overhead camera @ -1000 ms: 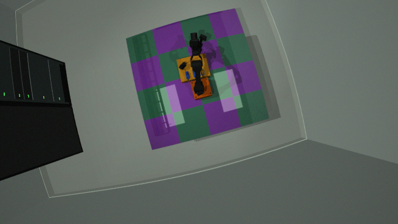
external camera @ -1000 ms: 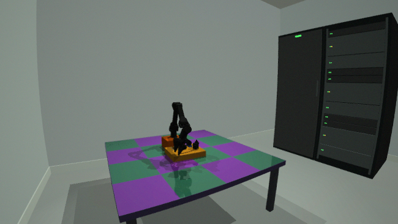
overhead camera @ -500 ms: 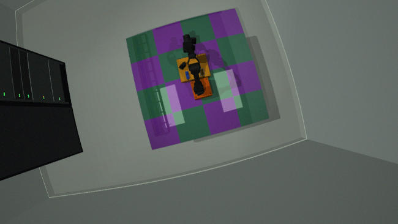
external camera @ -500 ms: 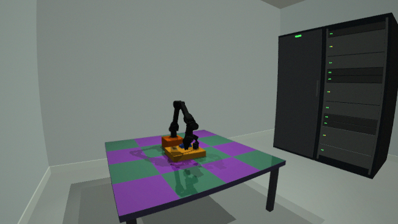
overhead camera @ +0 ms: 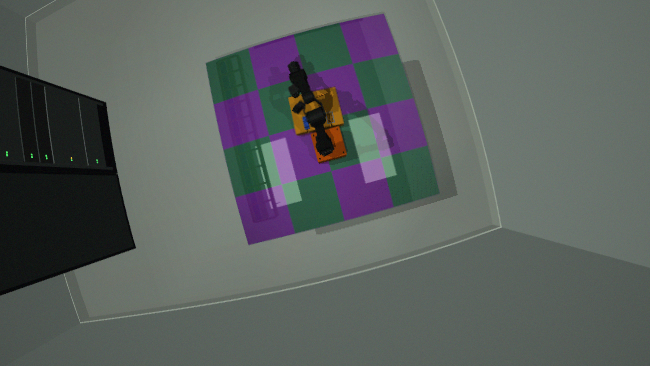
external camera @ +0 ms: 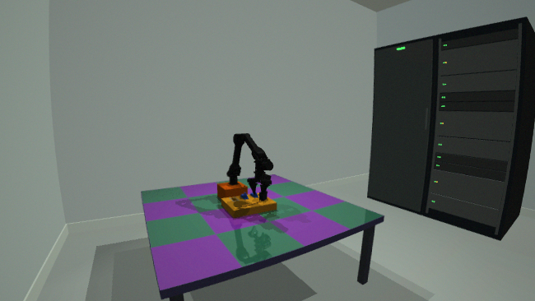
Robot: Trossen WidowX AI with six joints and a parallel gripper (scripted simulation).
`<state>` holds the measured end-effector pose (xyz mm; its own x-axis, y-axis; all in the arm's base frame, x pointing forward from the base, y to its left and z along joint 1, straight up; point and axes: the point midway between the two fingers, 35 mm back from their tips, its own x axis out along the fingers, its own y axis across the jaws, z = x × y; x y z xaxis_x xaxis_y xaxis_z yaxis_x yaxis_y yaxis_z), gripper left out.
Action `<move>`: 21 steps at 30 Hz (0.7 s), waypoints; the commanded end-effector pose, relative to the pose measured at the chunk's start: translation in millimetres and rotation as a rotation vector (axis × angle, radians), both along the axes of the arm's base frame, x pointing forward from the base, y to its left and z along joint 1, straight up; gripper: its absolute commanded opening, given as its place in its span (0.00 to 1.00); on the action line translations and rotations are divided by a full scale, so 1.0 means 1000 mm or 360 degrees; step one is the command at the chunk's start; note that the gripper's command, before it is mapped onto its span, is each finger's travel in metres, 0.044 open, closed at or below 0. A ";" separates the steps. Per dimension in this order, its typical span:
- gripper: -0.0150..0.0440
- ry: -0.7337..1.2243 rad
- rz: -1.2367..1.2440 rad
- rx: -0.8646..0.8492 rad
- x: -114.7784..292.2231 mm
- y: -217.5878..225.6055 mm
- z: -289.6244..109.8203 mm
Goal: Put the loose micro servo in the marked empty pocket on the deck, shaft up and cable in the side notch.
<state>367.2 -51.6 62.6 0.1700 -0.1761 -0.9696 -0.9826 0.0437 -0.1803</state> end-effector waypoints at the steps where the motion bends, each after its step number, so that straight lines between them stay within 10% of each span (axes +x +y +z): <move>1: 1.00 0.0087 0.0215 0.0061 -0.013 0.023 0.006; 21: 1.00 0.0283 0.0709 0.0211 -0.051 0.073 0.014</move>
